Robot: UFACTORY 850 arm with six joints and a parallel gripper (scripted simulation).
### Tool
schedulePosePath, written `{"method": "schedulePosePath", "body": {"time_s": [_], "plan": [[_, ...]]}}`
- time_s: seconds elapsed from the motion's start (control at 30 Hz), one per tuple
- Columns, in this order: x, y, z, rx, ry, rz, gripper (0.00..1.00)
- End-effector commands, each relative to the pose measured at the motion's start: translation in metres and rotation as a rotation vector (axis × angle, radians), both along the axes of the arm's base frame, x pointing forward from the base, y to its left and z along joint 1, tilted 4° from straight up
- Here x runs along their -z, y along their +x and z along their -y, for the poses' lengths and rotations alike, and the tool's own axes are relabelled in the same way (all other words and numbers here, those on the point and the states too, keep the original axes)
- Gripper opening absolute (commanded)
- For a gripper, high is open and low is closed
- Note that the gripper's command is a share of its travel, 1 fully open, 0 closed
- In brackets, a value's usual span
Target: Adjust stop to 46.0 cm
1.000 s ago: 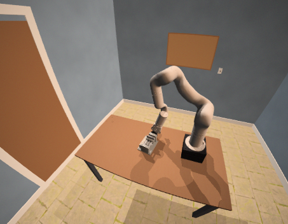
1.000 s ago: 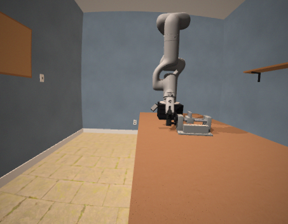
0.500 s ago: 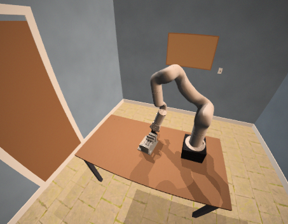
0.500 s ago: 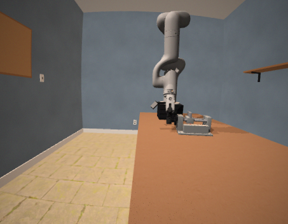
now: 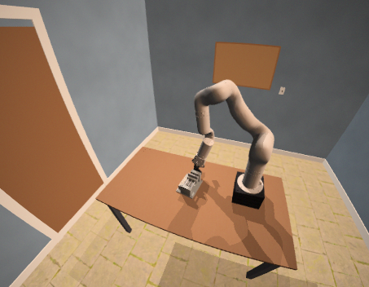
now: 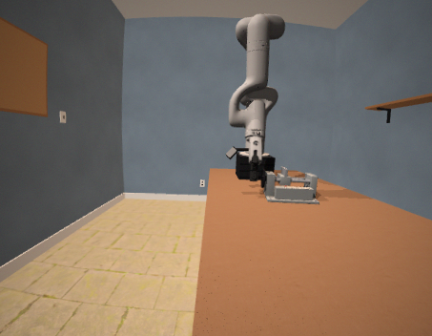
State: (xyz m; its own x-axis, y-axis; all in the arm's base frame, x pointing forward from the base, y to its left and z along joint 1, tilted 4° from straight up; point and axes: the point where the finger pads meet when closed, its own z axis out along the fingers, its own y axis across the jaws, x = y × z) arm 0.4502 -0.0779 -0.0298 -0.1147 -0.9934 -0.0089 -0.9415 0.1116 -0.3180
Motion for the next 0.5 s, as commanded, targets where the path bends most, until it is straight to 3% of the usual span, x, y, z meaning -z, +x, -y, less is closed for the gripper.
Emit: {"method": "schedulePosePath", "body": {"time_s": [0.0,0.47], "plan": [[-0.006,-0.003,0.0,0.0,0.0,0.0,0.06],[-0.017,-0.018,-0.002,0.0,0.0,0.0,0.06]]}}
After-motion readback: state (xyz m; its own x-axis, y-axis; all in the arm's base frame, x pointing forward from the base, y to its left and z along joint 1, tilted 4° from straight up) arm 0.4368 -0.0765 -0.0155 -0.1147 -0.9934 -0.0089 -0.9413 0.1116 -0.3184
